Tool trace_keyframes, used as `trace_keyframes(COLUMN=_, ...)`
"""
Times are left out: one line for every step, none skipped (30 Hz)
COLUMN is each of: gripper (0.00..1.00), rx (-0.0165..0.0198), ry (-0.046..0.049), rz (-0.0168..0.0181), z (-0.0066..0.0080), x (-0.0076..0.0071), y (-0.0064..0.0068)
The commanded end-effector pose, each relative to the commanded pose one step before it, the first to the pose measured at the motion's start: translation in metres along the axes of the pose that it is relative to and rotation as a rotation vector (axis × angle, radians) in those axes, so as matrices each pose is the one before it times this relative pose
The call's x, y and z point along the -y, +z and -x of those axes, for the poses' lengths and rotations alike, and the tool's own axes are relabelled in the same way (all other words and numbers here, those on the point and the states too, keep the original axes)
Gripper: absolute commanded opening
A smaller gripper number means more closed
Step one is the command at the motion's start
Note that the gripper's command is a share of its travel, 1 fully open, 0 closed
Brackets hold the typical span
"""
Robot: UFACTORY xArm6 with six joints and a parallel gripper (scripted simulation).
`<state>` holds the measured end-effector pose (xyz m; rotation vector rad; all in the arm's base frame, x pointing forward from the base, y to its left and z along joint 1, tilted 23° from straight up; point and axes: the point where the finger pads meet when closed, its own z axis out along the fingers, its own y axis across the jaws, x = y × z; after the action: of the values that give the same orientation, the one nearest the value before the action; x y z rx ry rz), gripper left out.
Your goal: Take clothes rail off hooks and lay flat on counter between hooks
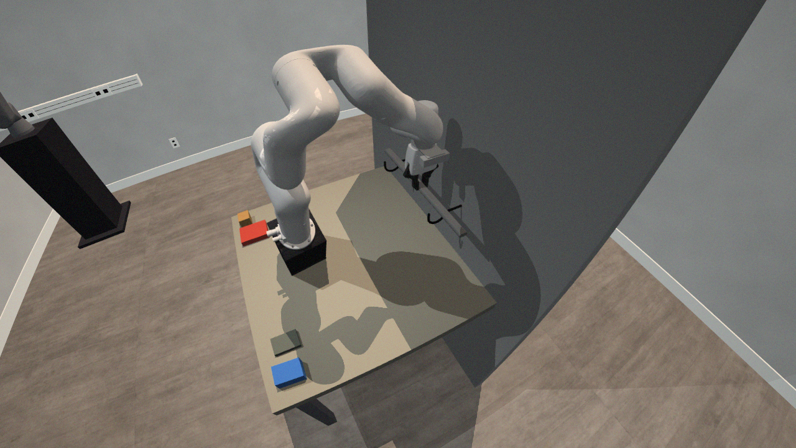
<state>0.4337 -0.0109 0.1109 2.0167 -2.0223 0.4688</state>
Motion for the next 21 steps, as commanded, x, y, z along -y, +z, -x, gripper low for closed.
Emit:
trace_keyframes(gripper=0.00, rx=0.00027, ry=0.00181, rz=-0.00479, z=-0.00064, x=0.00175, y=-0.00493)
trace_keyframes(gripper=0.00, rx=0.00000, ry=0.00000, rz=0.00000, z=0.00000, x=0.00000, y=-0.00067)
trace_keyframes(gripper=0.00, rx=0.00000, ry=0.00000, rz=0.00000, z=0.00000, x=0.00000, y=-0.00067)
trace_keyframes(gripper=0.00, rx=0.00000, ry=0.00000, rz=0.00000, z=0.00000, x=0.00000, y=-0.00067)
trace_keyframes(gripper=0.00, rx=0.00000, ry=0.00000, rz=0.00000, z=0.00000, x=0.00000, y=-0.00067)
trace_keyframes(gripper=0.00, rx=0.00000, ry=0.00000, rz=0.00000, z=0.00000, x=0.00000, y=-0.00067)
trace_keyframes(gripper=0.00, rx=0.00000, ry=0.00000, rz=0.00000, z=0.00000, x=0.00000, y=-0.00067)
trace_keyframes(gripper=0.00, rx=0.00000, ry=0.00000, rz=0.00000, z=0.00000, x=0.00000, y=-0.00067)
trace_keyframes(gripper=0.00, rx=0.00000, ry=0.00000, rz=0.00000, z=0.00000, x=0.00000, y=-0.00067)
trace_keyframes(gripper=0.00, rx=0.00000, ry=0.00000, rz=0.00000, z=0.00000, x=0.00000, y=-0.00067)
trace_keyframes(gripper=0.00, rx=0.00000, ry=0.00000, rz=0.00000, z=0.00000, x=0.00000, y=0.00000)
trace_keyframes(gripper=0.00, rx=0.00000, ry=0.00000, rz=0.00000, z=0.00000, x=0.00000, y=0.00000)
trace_keyframes(gripper=0.00, rx=0.00002, ry=0.00000, rz=-0.00002, z=0.00001, x=0.00000, y=-0.00059)
trace_keyframes(gripper=0.00, rx=0.00001, ry=0.00000, rz=0.00000, z=0.00000, x=0.00000, y=-0.00066)
trace_keyframes(gripper=0.00, rx=0.00001, ry=0.00000, rz=0.00000, z=0.00000, x=0.00000, y=-0.00066)
trace_keyframes(gripper=0.00, rx=-0.00002, ry=0.00001, rz=0.00002, z=-0.00001, x=0.00001, y=-0.00076)
trace_keyframes(gripper=0.00, rx=0.00000, ry=0.00000, rz=0.00000, z=0.00000, x=0.00000, y=-0.00067)
trace_keyframes(gripper=0.00, rx=0.00000, ry=0.00000, rz=0.00000, z=0.00000, x=0.00000, y=-0.00067)
trace_keyframes(gripper=0.00, rx=0.00000, ry=0.00000, rz=0.00000, z=0.00000, x=0.00000, y=-0.00067)
trace_keyframes(gripper=0.00, rx=0.00000, ry=0.00000, rz=0.00000, z=0.00000, x=0.00000, y=-0.00067)
trace_keyframes(gripper=0.00, rx=0.00000, ry=0.00000, rz=0.00000, z=0.00000, x=0.00000, y=-0.00067)
